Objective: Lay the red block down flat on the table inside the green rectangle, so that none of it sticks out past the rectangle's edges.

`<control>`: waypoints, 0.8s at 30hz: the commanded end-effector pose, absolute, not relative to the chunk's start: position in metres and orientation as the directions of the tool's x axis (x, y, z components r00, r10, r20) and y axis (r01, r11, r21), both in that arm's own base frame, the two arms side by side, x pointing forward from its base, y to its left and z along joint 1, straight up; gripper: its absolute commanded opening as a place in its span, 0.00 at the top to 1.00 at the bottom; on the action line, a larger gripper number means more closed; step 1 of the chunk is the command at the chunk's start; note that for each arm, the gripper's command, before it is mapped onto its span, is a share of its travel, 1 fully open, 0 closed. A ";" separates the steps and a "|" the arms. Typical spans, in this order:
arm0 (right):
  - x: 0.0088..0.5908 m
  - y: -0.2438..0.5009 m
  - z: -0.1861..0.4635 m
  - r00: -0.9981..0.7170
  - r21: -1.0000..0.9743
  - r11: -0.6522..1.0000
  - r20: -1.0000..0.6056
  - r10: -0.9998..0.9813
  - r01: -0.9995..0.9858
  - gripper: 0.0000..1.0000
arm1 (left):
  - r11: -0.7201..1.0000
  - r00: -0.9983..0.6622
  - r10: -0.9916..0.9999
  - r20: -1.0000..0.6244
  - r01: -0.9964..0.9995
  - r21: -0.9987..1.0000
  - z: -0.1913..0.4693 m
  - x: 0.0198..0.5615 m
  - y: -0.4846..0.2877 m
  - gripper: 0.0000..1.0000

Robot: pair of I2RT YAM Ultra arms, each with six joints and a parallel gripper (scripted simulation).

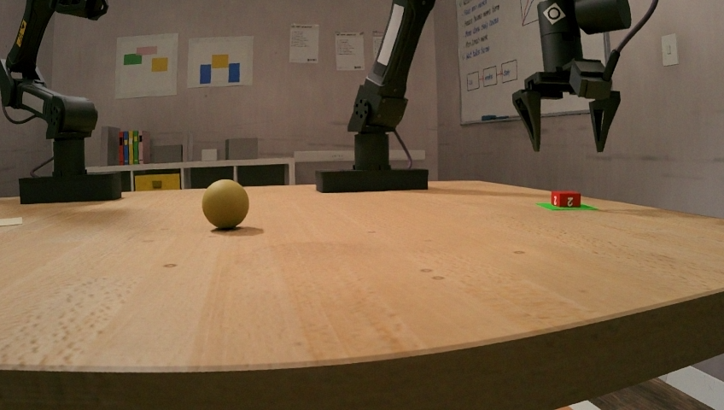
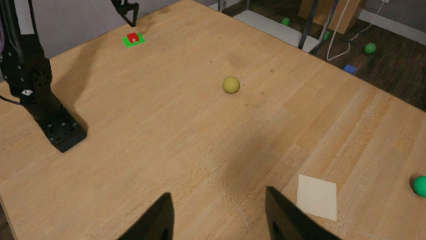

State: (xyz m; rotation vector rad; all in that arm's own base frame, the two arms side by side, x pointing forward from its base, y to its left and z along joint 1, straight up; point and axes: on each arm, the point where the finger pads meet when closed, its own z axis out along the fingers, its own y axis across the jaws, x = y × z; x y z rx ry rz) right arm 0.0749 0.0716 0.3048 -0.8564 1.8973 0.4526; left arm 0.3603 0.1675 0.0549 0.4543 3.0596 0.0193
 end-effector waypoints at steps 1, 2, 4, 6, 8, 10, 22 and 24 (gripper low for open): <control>0.073 0.068 0.311 -0.276 -0.053 0.688 -0.891 -0.360 -0.724 0.54 | 0.962 -0.961 0.274 -0.045 0.274 0.014 0.053 0.363 0.172 0.00; 0.073 0.068 0.311 -0.276 -0.053 0.688 -0.891 -0.360 -0.724 0.54 | 0.965 -0.963 0.260 -0.074 0.259 0.023 0.054 0.368 0.172 0.00; 0.073 0.068 0.311 -0.276 -0.053 0.688 -0.891 -0.360 -0.724 0.54 | 0.976 -0.969 0.216 -0.121 0.214 0.036 0.057 0.373 0.173 0.00; 0.073 0.068 0.311 -0.276 -0.053 0.688 -0.891 -0.360 -0.724 0.54 | 0.976 -0.969 0.216 -0.121 0.214 0.036 0.057 0.373 0.173 0.00; 0.073 0.068 0.311 -0.276 -0.053 0.688 -0.891 -0.360 -0.724 0.54 | 0.989 -0.970 0.149 -0.190 0.142 0.051 0.063 0.379 0.175 0.00; 0.073 0.068 0.311 -0.276 -0.053 0.688 -0.891 -0.360 -0.724 0.54 | 0.996 -0.963 0.077 -0.259 0.064 0.058 0.069 0.382 0.176 0.00; 0.073 0.068 0.311 -0.276 -0.053 0.688 -0.891 -0.360 -0.724 0.54 | 0.970 -0.858 -0.189 -0.478 -0.240 0.046 0.095 0.358 0.170 0.00; 0.073 0.068 0.311 -0.276 -0.053 0.688 -0.891 -0.360 -0.724 0.54 | 0.964 -0.840 -0.209 -0.500 -0.264 0.040 0.097 0.358 0.168 0.00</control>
